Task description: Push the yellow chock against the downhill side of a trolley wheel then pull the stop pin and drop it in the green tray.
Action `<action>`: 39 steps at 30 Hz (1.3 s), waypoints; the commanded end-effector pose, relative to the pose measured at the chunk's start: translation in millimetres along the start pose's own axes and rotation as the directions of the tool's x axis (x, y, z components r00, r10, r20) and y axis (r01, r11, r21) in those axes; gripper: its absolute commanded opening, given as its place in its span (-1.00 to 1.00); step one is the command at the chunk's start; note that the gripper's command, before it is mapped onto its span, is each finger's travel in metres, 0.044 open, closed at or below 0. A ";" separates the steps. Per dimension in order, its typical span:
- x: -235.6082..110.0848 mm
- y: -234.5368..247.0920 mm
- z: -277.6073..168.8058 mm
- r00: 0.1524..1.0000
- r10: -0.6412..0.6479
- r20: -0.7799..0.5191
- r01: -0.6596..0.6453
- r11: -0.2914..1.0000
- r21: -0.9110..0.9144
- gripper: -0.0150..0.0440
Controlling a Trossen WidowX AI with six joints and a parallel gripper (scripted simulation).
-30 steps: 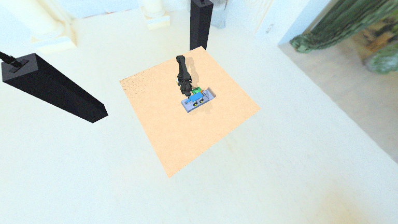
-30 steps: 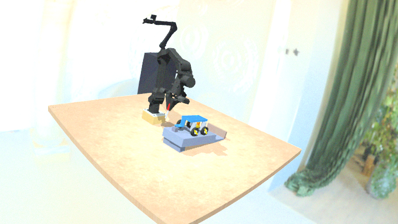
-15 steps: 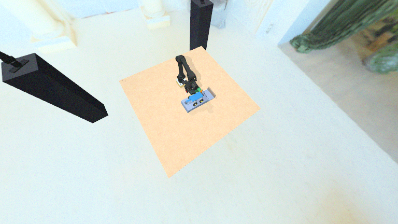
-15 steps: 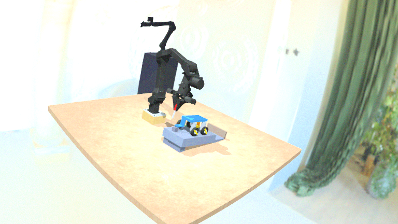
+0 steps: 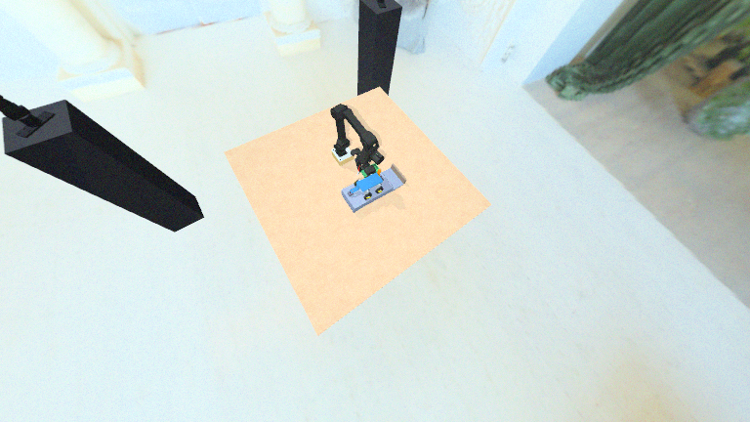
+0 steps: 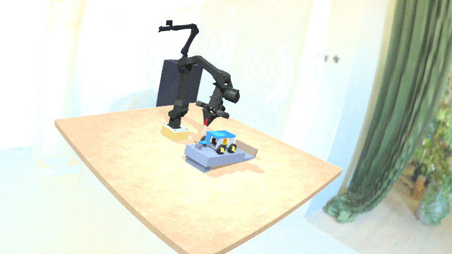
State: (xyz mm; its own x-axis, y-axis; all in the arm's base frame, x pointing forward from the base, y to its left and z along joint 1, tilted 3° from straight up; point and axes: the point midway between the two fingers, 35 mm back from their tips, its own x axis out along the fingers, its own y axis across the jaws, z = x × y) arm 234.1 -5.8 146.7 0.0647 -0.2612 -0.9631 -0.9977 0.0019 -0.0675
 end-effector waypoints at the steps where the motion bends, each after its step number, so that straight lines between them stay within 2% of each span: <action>1: -0.8 0.8 13.6 1.000 0.007 -0.004 -0.007 1.000 0.001 -0.49; 27: -10.4 8.5 113.7 1.000 0.008 0.005 -0.008 1.000 0.001 -0.49; 32: -11.0 9.0 119.3 1.000 0.008 0.005 -0.008 1.000 0.001 -0.49; 39: -10.7 9.4 118.0 0.999 0.000 0.038 0.006 0.988 -0.155 -0.49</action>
State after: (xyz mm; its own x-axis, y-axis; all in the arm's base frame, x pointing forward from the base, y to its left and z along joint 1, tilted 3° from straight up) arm 227.2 111.2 125.5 0.0612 -0.2409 -0.9686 -0.9959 -0.0801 -0.0430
